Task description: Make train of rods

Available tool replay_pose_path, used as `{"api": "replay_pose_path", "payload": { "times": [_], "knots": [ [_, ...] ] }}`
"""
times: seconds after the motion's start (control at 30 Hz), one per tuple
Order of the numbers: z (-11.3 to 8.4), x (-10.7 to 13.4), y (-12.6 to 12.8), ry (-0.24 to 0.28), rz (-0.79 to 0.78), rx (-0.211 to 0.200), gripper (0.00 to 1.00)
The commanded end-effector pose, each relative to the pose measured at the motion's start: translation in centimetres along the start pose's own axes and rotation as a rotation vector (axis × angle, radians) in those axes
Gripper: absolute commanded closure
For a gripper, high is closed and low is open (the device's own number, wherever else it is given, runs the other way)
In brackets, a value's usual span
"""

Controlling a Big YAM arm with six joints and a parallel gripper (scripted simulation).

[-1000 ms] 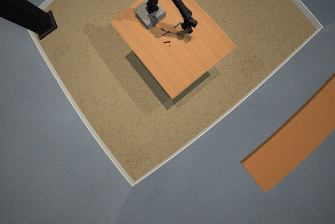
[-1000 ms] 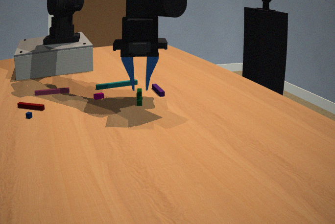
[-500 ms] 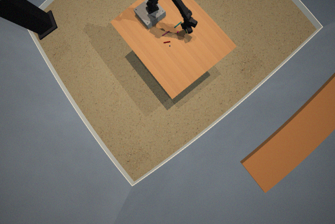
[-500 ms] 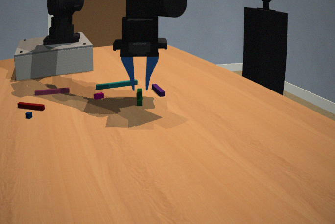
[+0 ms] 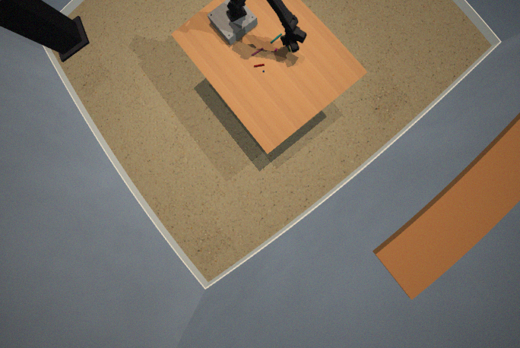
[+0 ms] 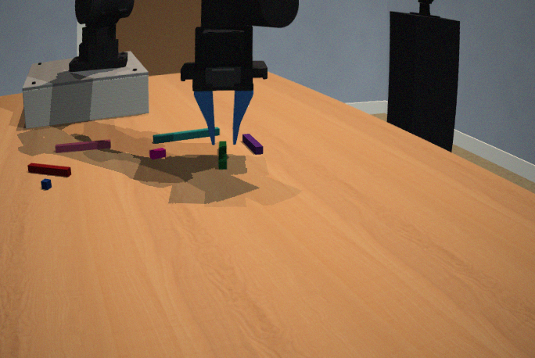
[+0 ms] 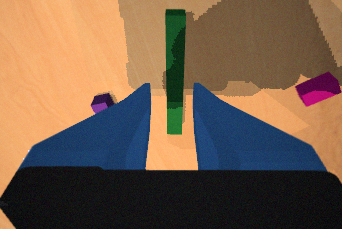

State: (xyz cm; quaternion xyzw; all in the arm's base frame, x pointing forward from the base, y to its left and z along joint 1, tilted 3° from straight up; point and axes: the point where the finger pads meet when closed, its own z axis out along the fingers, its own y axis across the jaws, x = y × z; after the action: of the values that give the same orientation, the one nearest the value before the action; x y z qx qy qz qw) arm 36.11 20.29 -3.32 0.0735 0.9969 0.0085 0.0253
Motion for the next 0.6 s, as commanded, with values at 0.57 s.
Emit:
{"api": "replay_pose_path", "payload": {
  "times": [0.57],
  "knots": [
    [-0.44,0.16,0.03,-0.016,0.006,-0.013,0.76]
  ]
}}
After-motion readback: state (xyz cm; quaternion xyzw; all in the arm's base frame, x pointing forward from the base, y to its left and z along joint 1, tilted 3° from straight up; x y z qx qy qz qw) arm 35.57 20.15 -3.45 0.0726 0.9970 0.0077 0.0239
